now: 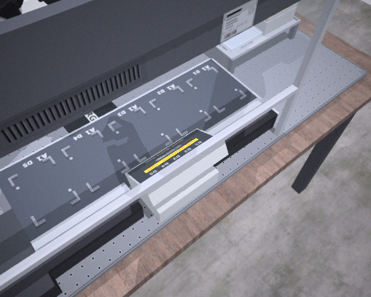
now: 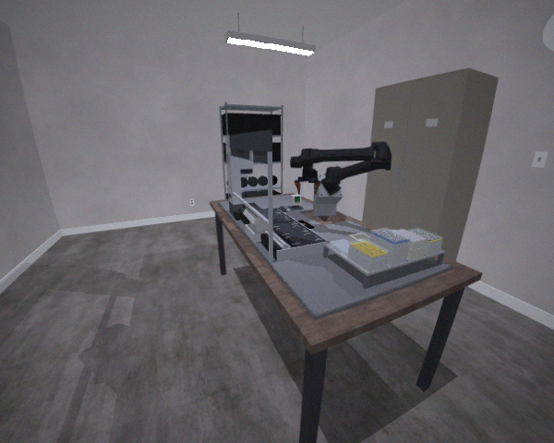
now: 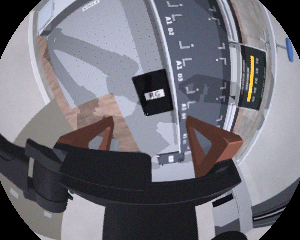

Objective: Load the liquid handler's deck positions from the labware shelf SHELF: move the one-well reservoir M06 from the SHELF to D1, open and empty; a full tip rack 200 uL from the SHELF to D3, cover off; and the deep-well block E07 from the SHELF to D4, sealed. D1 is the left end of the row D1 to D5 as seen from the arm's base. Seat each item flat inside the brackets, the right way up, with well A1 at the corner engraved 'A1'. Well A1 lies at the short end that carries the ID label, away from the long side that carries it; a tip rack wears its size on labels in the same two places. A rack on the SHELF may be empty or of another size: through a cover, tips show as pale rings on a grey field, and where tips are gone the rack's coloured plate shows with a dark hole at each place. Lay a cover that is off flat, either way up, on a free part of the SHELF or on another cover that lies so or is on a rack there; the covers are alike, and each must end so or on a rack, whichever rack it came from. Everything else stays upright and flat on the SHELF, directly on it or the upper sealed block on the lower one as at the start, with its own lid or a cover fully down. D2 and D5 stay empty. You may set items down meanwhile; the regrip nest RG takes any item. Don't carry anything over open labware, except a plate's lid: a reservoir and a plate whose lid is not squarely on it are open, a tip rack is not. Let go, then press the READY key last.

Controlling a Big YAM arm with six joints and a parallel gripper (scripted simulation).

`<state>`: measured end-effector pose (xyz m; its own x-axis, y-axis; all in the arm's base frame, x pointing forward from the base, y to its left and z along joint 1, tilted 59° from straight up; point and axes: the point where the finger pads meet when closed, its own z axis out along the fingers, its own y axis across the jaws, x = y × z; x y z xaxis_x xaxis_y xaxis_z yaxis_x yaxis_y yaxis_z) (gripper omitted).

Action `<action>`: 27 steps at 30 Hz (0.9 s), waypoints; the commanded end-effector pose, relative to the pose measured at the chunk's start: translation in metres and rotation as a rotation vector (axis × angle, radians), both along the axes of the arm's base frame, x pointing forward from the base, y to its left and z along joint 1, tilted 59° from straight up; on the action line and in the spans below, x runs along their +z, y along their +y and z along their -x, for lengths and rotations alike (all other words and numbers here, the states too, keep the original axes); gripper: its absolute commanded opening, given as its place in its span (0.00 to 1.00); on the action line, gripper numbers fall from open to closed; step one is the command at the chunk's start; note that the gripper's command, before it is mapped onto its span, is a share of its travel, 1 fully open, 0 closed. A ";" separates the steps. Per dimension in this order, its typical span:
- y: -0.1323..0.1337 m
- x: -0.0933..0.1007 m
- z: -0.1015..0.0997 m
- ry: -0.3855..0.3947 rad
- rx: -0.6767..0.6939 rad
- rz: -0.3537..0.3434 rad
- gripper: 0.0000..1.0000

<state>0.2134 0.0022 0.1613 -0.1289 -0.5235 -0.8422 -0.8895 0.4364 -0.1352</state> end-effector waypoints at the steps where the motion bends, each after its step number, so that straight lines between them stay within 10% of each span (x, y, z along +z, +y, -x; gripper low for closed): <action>1: 0.001 0.003 -0.003 -0.037 0.019 0.023 1.00; 2: -0.002 0.000 0.002 -0.140 0.100 0.083 1.00; 27: -0.002 0.000 0.002 -0.140 0.100 0.083 1.00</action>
